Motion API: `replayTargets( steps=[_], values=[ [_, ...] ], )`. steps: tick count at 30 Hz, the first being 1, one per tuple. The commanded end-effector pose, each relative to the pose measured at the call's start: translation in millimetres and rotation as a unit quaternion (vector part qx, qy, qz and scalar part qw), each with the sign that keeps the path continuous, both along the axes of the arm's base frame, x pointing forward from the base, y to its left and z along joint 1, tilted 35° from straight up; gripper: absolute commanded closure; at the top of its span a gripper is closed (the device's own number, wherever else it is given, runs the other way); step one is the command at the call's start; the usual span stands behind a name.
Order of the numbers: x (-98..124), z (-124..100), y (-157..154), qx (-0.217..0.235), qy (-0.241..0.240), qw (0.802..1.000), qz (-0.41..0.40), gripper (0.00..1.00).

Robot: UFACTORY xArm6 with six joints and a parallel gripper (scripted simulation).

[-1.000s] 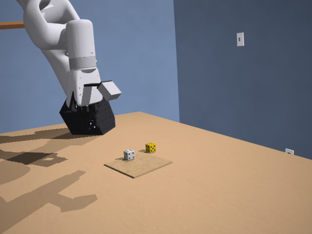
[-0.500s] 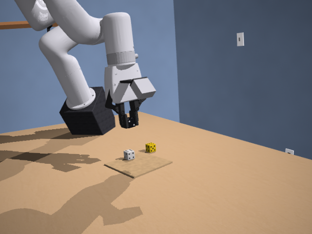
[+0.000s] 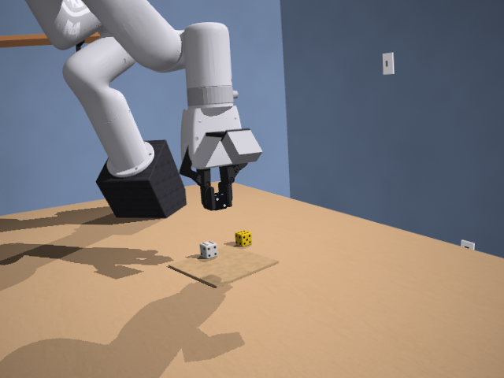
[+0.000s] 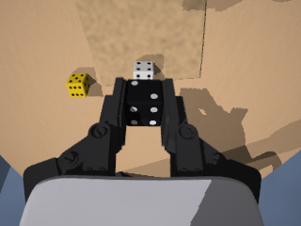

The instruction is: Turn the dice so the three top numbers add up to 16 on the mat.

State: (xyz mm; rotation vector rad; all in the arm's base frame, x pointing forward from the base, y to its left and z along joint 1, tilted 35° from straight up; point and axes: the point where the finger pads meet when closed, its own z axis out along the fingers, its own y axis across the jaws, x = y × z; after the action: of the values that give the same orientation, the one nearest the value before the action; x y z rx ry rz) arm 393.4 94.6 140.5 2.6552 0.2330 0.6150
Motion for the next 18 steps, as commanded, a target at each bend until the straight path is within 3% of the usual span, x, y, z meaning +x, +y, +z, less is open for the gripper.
replayTargets(
  steps=[1, 8, 18],
  values=[
    [1, 0, 0, 0.001, -0.001, 1.0, 0.001, 0.79],
    [6, -9, -3, 0.001, -0.001, 1.0, 0.001, 0.79],
    [26, -45, -18, 0.001, -0.001, 1.0, 0.001, 0.79]
  ],
)
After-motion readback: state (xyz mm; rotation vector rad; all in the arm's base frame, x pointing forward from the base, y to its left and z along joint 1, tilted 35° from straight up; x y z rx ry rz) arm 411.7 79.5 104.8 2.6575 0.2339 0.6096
